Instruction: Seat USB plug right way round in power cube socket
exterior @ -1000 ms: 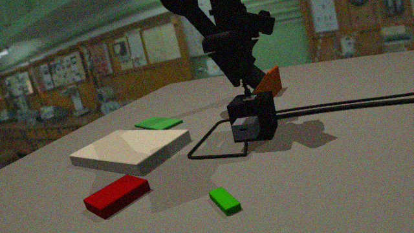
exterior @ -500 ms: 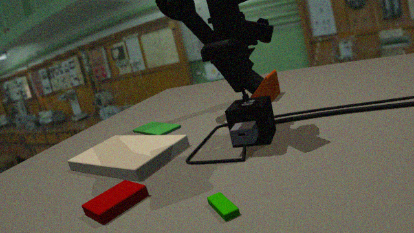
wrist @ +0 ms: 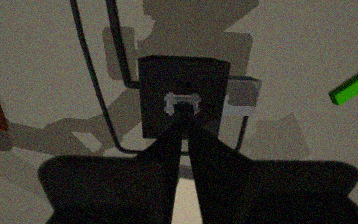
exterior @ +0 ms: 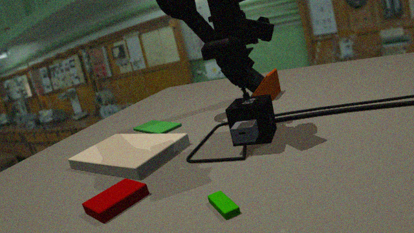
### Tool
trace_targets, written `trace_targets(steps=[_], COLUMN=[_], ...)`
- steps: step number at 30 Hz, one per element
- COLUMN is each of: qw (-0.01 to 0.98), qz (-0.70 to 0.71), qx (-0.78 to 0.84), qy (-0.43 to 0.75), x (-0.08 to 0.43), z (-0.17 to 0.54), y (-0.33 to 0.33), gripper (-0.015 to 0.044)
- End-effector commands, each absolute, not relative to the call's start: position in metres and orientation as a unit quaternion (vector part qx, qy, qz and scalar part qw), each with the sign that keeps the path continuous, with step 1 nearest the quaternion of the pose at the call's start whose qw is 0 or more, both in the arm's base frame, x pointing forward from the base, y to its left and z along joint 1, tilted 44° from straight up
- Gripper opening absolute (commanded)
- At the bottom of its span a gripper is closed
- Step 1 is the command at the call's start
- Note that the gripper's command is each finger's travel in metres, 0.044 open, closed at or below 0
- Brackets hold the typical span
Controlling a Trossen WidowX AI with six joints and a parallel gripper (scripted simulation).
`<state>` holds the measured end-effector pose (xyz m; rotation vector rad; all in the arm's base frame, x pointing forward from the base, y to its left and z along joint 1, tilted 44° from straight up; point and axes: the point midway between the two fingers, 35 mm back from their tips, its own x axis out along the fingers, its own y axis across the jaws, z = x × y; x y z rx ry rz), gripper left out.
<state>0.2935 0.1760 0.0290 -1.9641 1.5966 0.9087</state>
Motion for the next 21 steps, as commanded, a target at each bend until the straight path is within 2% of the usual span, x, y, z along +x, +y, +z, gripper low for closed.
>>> trace_targets(steps=[1,21], qw=[0.225,0.224], qz=[0.329,0.329], qx=[-0.712,-0.712], qy=[0.579,0.579], x=[0.2936,0.2927], z=[0.0291,0.0336], y=[0.1761,0.1803], gripper=[0.0,0.0])
